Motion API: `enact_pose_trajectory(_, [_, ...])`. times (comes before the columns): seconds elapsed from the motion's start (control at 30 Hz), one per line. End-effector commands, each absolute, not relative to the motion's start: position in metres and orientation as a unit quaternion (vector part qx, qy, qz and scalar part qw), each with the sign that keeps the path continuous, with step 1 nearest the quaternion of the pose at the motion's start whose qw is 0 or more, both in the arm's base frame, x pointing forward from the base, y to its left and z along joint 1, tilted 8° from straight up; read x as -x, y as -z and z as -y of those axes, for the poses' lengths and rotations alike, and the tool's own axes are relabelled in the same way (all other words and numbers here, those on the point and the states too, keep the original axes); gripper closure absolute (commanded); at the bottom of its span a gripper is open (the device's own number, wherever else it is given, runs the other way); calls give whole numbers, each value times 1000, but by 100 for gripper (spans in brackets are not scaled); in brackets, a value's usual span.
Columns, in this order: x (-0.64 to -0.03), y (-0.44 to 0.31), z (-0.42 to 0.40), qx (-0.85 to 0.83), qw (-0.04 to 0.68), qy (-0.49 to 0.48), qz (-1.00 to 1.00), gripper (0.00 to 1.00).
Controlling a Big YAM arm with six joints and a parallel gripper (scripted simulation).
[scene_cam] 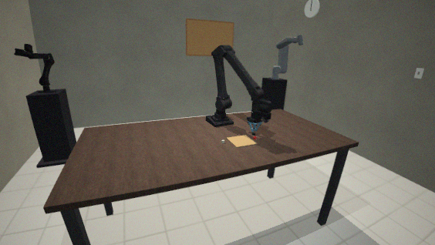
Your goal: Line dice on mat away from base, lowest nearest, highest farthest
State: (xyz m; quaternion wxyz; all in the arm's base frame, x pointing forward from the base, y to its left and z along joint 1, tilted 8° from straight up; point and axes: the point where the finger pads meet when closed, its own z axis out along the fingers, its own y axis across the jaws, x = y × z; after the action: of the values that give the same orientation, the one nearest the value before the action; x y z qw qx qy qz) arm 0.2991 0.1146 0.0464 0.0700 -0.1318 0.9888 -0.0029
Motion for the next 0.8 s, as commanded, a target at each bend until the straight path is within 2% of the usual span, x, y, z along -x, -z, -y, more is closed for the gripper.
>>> enact_pose_trajectory(0.0, [-306, -49, -115, 132, 78, 2, -988, 70])
enact_pose_trajectory(0.77, [-303, -50, -113, 132, 80, 1, -988, 70])
